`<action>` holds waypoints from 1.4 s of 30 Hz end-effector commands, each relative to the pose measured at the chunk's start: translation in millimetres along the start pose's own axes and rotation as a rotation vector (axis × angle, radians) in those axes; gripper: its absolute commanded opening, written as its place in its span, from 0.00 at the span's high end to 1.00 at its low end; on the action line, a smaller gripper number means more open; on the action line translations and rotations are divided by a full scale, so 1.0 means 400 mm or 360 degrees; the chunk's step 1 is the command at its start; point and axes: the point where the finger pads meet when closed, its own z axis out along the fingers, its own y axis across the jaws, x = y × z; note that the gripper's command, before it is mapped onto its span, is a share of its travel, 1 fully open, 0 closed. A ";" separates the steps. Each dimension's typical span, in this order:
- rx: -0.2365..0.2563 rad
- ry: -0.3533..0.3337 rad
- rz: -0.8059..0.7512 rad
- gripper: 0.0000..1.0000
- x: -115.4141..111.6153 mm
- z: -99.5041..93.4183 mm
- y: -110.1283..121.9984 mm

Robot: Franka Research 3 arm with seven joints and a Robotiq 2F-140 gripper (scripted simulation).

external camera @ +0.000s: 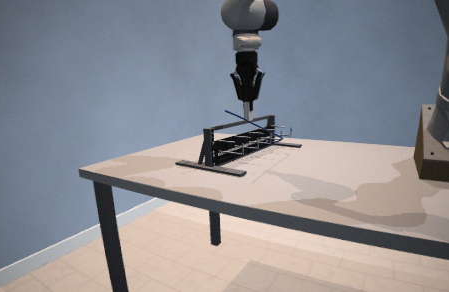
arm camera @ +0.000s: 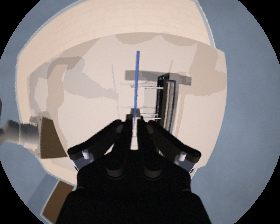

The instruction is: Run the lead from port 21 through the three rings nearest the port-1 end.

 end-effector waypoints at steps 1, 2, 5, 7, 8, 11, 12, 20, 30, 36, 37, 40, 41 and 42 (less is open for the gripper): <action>-0.0003 0.0021 -0.0007 1.00 0.033 -0.005 0.004; -0.0003 0.0021 -0.0007 1.00 0.033 -0.005 0.004; -0.0003 0.0021 -0.0007 1.00 0.033 -0.005 0.004; -0.0003 0.0021 -0.0007 1.00 0.033 -0.005 0.004; -0.0003 0.0021 -0.0007 1.00 0.033 -0.005 0.004; -0.0003 0.0021 -0.0007 1.00 0.033 -0.005 0.004; -0.0003 0.0021 -0.0007 1.00 0.033 -0.004 0.004; -0.0003 0.0021 -0.0007 1.00 0.034 0.002 0.004; -0.0003 0.0021 -0.0007 1.00 0.034 0.019 0.004; -0.0003 0.0021 -0.0007 1.00 0.034 0.040 0.004; -0.0003 0.0021 -0.0007 1.00 0.034 0.044 0.004; -0.0003 0.0021 -0.0007 1.00 0.034 0.057 0.004; -0.0003 0.0021 -0.0007 1.00 0.034 0.057 0.004; -0.0003 0.0021 -0.0007 1.00 0.034 0.057 0.004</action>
